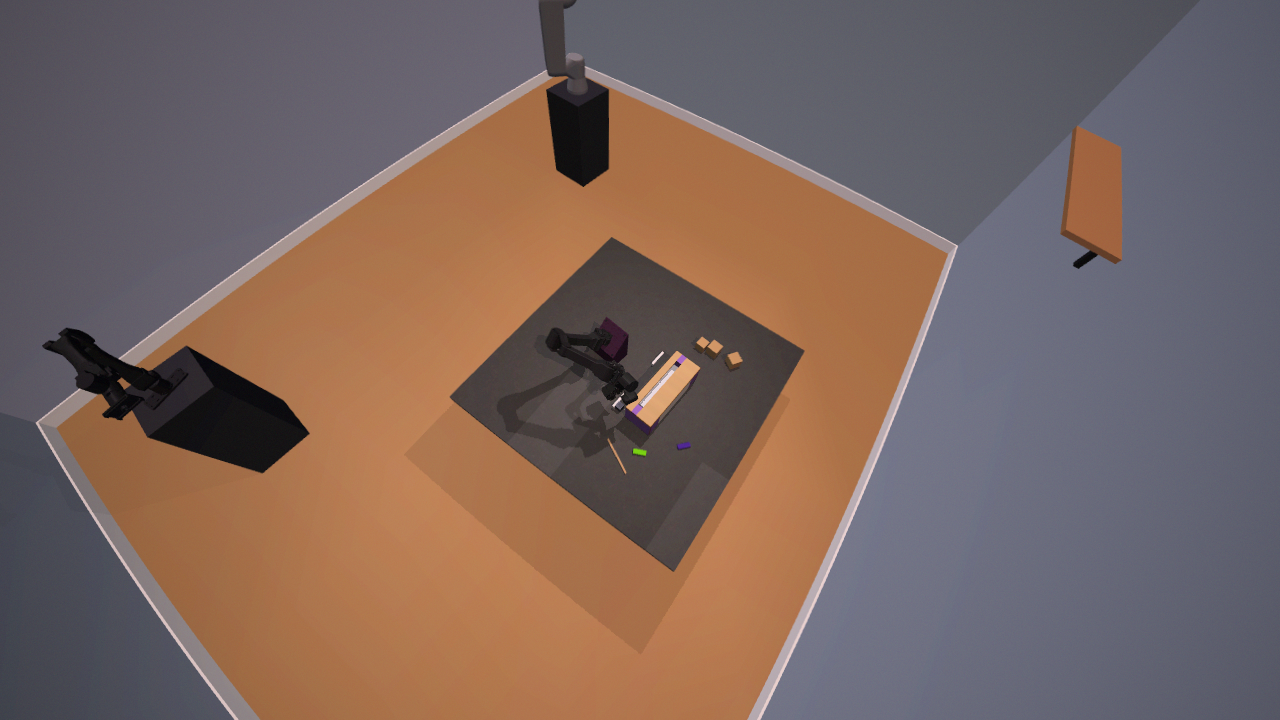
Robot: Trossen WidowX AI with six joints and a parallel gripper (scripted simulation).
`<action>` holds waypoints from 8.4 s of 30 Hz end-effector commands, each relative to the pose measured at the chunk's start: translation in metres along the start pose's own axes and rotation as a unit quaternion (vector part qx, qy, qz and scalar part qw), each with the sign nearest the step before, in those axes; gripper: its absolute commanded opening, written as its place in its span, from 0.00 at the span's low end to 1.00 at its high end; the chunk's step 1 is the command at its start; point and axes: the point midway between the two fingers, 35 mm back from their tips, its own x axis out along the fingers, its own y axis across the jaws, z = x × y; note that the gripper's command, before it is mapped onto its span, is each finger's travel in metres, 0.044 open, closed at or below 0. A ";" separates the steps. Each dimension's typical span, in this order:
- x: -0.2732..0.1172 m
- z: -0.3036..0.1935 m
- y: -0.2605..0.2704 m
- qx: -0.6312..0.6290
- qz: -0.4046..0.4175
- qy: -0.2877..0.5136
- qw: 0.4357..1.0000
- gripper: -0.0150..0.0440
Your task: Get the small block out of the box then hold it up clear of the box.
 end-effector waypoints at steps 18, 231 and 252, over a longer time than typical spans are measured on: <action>-0.008 0.014 -0.003 0.571 0.031 0.072 0.817 0.74; -0.003 -0.042 -0.047 -0.974 -0.047 -0.072 -0.208 0.25; -0.021 -0.046 -0.049 -0.799 -0.104 -0.060 -0.589 0.25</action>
